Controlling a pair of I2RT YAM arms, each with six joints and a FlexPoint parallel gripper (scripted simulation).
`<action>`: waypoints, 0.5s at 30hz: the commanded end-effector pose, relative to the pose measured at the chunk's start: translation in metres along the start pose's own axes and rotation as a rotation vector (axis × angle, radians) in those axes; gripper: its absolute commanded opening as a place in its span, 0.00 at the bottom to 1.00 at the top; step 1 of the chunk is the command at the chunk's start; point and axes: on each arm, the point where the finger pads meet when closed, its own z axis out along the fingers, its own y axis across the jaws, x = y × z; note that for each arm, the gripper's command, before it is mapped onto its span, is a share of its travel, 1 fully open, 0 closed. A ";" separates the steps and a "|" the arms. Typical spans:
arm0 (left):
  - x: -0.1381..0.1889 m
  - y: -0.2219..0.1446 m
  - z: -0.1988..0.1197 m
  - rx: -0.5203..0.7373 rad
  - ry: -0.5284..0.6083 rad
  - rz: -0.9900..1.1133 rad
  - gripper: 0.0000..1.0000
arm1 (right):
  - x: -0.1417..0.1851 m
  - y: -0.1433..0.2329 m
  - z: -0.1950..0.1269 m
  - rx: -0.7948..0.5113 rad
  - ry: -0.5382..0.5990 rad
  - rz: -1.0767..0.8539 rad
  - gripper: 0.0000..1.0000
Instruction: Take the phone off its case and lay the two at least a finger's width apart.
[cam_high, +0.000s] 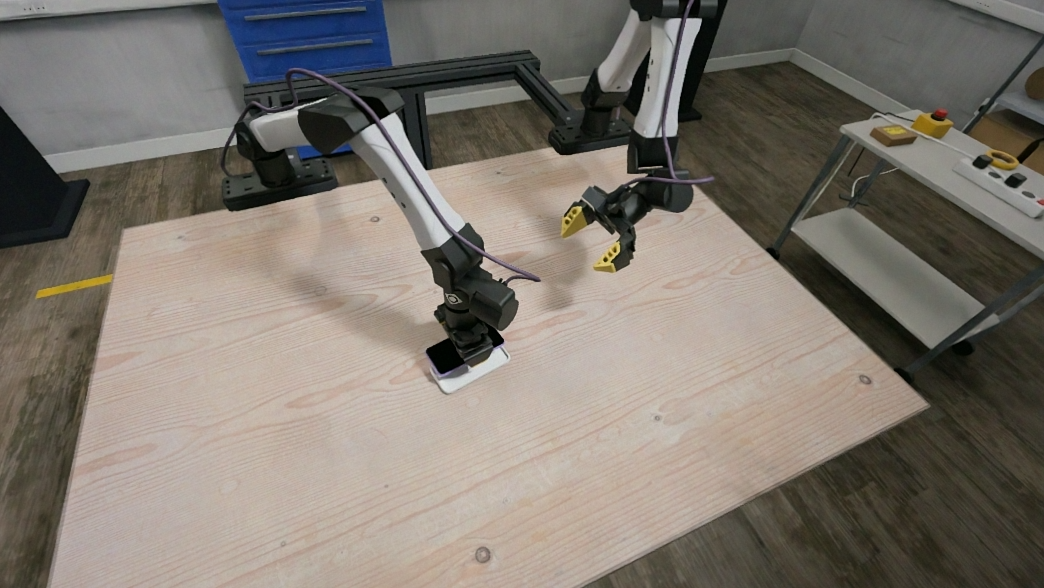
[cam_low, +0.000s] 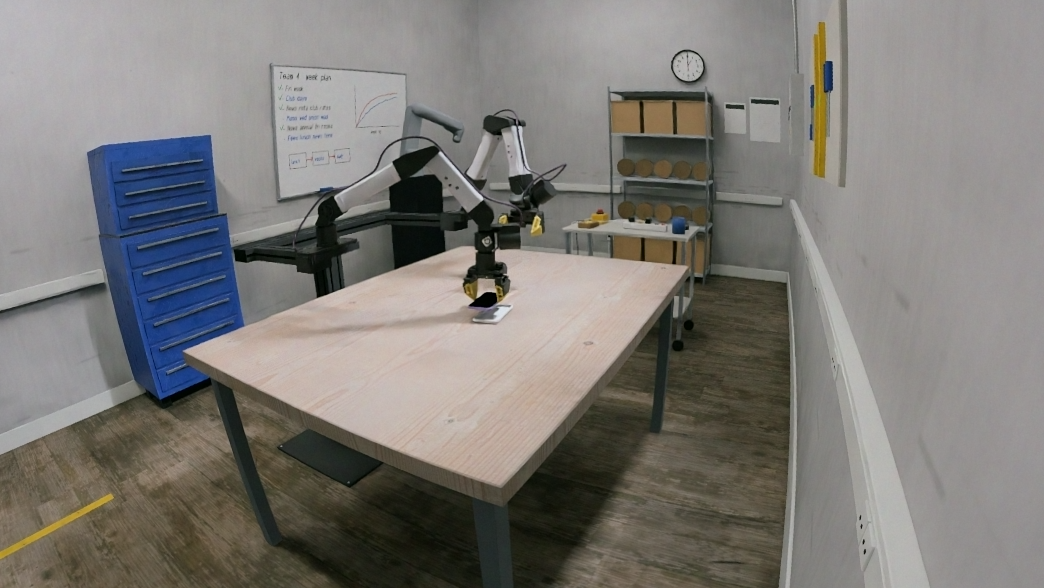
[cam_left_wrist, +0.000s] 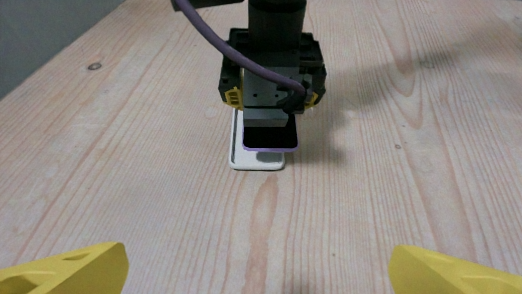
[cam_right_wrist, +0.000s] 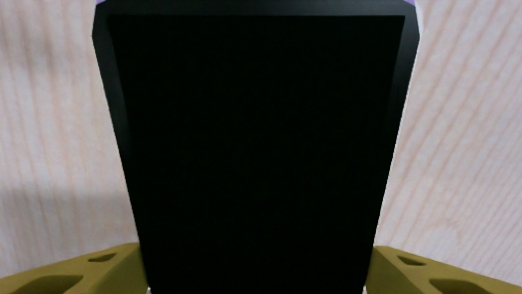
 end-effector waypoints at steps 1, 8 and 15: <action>-0.008 0.002 -0.002 0.005 -0.035 0.039 1.00 | -0.012 -0.011 -0.023 0.071 -0.040 0.009 0.62; -0.005 -0.019 -0.003 0.089 -0.050 0.054 1.00 | -0.014 0.023 -0.022 0.088 -0.049 0.019 0.62; -0.004 -0.034 -0.005 0.144 -0.070 0.077 1.00 | -0.013 0.058 -0.022 0.076 -0.043 0.018 0.62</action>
